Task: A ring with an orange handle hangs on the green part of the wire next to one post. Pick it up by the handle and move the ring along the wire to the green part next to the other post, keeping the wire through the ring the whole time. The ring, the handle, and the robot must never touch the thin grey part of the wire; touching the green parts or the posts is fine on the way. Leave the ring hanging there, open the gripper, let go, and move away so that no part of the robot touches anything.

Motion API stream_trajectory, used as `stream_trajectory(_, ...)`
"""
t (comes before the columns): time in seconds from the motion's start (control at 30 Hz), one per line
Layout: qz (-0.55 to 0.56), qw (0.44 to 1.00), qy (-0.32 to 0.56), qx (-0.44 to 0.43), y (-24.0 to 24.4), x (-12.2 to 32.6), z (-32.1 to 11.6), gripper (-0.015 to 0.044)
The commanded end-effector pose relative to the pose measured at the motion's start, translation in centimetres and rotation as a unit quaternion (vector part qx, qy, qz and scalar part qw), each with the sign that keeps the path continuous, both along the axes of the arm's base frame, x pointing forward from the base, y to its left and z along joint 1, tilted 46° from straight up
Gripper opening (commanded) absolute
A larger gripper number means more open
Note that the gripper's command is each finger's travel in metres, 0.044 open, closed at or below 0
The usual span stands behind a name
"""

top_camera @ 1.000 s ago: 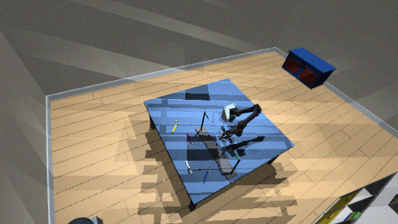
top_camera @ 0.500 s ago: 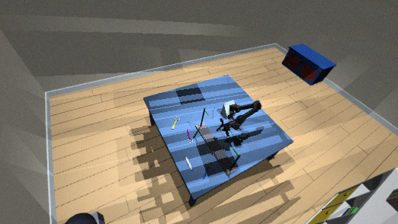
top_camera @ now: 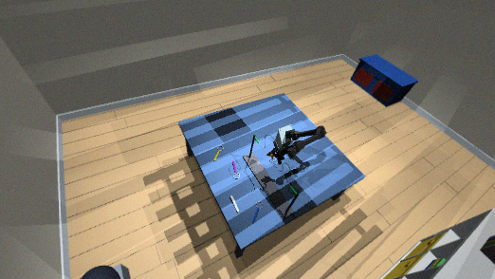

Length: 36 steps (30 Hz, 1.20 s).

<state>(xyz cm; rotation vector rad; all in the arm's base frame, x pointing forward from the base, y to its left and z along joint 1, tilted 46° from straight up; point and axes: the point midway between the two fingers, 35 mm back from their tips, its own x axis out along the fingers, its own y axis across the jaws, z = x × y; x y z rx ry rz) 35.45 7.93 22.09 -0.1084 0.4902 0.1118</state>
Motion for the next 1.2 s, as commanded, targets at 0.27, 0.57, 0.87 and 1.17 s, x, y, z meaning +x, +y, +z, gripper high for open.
stream_trajectory(0.27,-0.001,0.990,-0.013,-0.143,-4.5,0.4,1.0,-0.0150)
stream_trajectory(0.57,0.000,0.968,-0.022,-0.248,-7.5,0.6,2.6,-0.0150)
stream_trajectory(0.87,0.002,0.943,-0.028,-0.332,-9.7,0.9,4.4,-0.0150)
stream_trajectory(1.17,0.004,0.917,-0.033,-0.399,-11.2,1.0,6.2,-0.0150)
